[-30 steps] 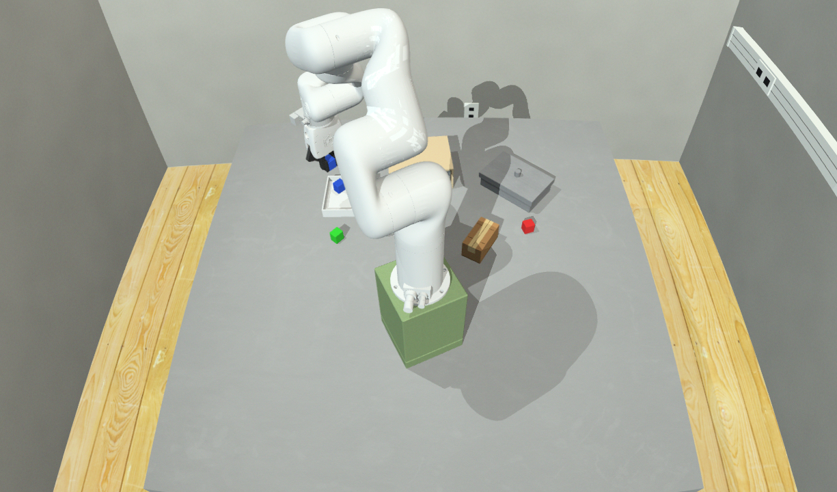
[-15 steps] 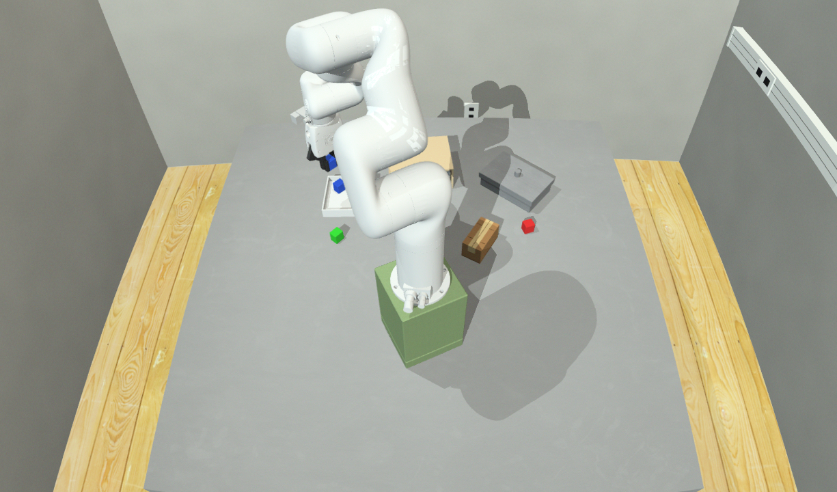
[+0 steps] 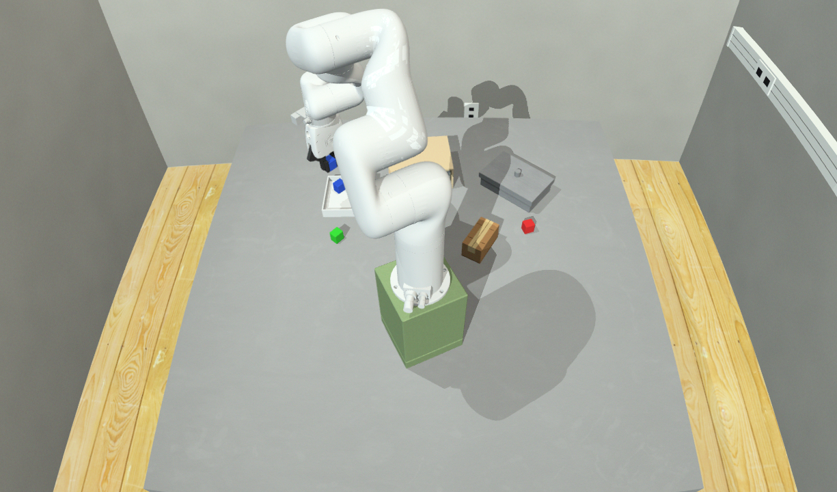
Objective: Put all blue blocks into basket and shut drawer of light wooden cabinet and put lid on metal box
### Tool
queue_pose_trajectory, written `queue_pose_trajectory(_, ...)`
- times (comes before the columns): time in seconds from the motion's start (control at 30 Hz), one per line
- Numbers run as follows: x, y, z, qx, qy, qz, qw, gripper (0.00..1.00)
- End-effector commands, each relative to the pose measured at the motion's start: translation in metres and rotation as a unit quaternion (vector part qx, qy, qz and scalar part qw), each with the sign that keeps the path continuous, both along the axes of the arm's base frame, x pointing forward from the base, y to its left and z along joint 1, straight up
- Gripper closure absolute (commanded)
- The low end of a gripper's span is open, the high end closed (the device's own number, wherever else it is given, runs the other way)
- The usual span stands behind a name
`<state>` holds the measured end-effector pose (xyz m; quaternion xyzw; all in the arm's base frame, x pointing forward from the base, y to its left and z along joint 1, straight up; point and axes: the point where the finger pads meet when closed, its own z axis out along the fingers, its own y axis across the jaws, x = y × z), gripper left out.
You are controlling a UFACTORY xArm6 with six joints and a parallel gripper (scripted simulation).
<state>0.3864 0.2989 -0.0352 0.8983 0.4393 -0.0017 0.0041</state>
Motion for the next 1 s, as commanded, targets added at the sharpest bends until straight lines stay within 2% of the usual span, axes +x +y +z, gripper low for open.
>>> queue_pose_trajectory(0.0,0.001,0.001,0.000,0.001,-0.002,0.000,1.000,1.00)
queue_pose_trajectory(0.6,0.002,0.001,-0.018,0.001,-0.002,0.000,1.000,1.00)
queue_pose_trajectory(0.97,0.002,0.001,-0.039,0.001,-0.002,0.000,1.000,1.00)
